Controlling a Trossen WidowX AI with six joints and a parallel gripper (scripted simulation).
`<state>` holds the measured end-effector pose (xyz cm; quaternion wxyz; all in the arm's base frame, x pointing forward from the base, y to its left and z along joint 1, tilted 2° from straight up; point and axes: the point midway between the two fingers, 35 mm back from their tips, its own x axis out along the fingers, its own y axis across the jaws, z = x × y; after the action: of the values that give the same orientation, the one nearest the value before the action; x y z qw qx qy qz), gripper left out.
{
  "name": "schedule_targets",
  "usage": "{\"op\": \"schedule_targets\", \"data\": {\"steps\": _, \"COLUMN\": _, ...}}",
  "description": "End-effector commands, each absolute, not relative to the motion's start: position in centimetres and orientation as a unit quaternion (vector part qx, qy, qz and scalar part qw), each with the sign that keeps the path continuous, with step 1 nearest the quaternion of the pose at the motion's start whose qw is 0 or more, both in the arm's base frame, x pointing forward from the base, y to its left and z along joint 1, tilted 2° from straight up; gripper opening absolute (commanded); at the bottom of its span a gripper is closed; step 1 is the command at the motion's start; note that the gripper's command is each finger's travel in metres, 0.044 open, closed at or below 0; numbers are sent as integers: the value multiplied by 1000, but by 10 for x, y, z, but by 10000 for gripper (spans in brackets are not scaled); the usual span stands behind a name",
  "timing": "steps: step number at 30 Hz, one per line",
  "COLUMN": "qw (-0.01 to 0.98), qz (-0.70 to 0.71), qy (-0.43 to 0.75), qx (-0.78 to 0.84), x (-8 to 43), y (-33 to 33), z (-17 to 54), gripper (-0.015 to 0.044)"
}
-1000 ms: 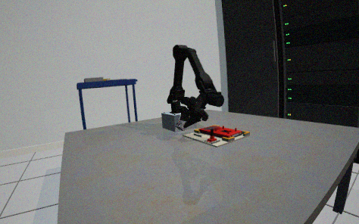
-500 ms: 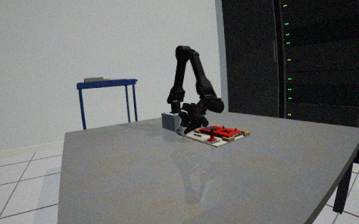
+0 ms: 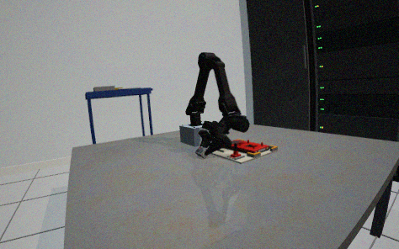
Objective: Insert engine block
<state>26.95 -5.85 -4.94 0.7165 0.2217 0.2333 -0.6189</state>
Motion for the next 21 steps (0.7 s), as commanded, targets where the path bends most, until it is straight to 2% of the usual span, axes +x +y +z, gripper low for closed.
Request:
{"op": "schedule_targets", "data": {"steps": 1, "qw": 715, "qz": -619, "qy": 238, "qx": 222, "x": 269, "y": -58, "z": -55, "gripper": 0}}
{"op": "schedule_targets", "data": {"steps": 2, "qw": 715, "qz": -619, "qy": 238, "qx": 222, "x": 269, "y": -59, "z": -51, "gripper": 0}}
{"op": "schedule_targets", "data": {"steps": 18, "qw": 717, "qz": -619, "qy": 232, "qx": 221, "x": 270, "y": -59, "z": -50, "gripper": 420}}
{"op": "schedule_targets", "data": {"steps": 19, "qw": 717, "qz": -619, "qy": 232, "qx": 221, "x": 270, "y": -59, "z": -50, "gripper": 440}}
{"op": "schedule_targets", "data": {"steps": 21, "qw": 717, "qz": -619, "qy": 232, "qx": 221, "x": 270, "y": -59, "z": -50, "gripper": 440}}
